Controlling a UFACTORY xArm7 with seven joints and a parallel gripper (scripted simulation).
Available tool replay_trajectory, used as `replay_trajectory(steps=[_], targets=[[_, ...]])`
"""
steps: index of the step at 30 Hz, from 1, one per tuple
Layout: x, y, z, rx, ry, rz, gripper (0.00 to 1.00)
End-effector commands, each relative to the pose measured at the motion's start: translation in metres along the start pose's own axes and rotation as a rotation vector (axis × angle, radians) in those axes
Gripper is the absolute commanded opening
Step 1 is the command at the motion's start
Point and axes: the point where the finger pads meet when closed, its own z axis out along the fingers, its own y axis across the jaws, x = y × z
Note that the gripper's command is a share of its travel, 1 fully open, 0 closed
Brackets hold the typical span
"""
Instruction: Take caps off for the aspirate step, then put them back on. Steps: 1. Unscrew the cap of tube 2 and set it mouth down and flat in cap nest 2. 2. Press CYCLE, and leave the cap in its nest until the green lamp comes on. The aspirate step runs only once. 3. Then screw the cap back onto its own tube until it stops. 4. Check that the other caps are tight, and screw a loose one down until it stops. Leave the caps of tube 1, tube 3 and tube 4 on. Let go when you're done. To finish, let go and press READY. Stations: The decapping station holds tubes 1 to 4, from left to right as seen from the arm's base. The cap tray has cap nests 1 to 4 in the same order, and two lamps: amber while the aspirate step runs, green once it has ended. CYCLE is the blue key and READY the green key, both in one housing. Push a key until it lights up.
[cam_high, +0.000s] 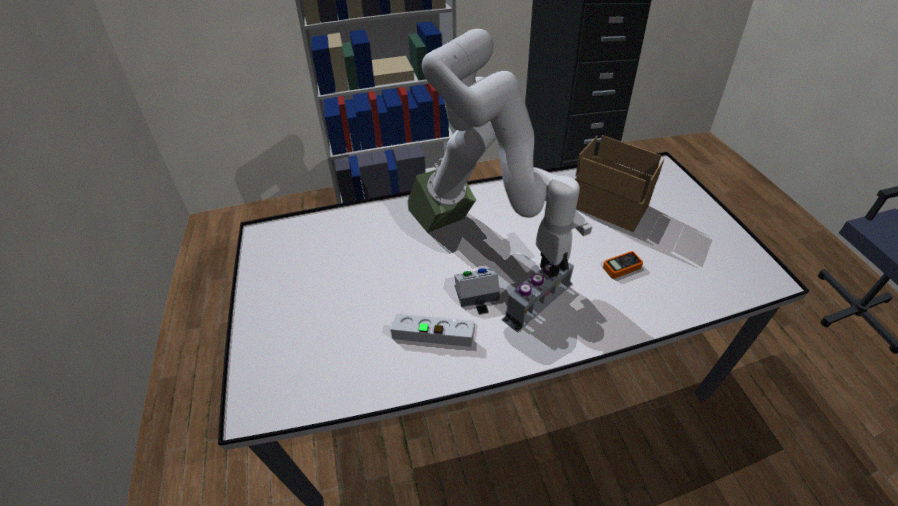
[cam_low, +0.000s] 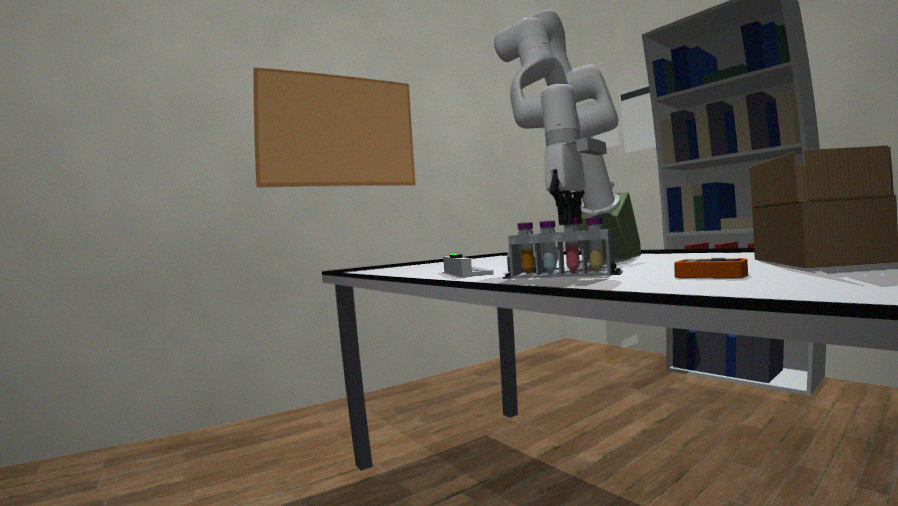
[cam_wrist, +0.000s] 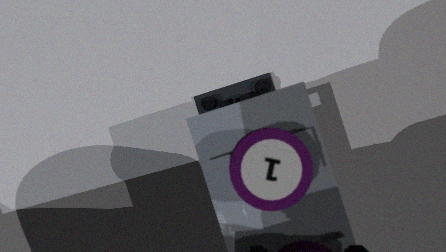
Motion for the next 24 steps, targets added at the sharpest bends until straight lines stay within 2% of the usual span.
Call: replay_trajectory(steps=[1, 4, 5, 17, 22, 24], targets=[[0.0003, 0.0013, -0.0006, -0.011, -0.007, 0.092, 0.00], [0.0003, 0.0014, -0.0006, -0.011, -0.007, 0.092, 0.00], [0.0003, 0.0013, -0.0006, -0.011, -0.007, 0.092, 0.46], [0.0003, 0.0013, -0.0006, -0.011, -0.007, 0.092, 0.46], [0.0003, 0.0013, -0.0016, -0.010, -0.008, -0.108, 0.46], [0.0003, 0.0013, -0.0016, -0.010, -0.008, -0.108, 0.46]])
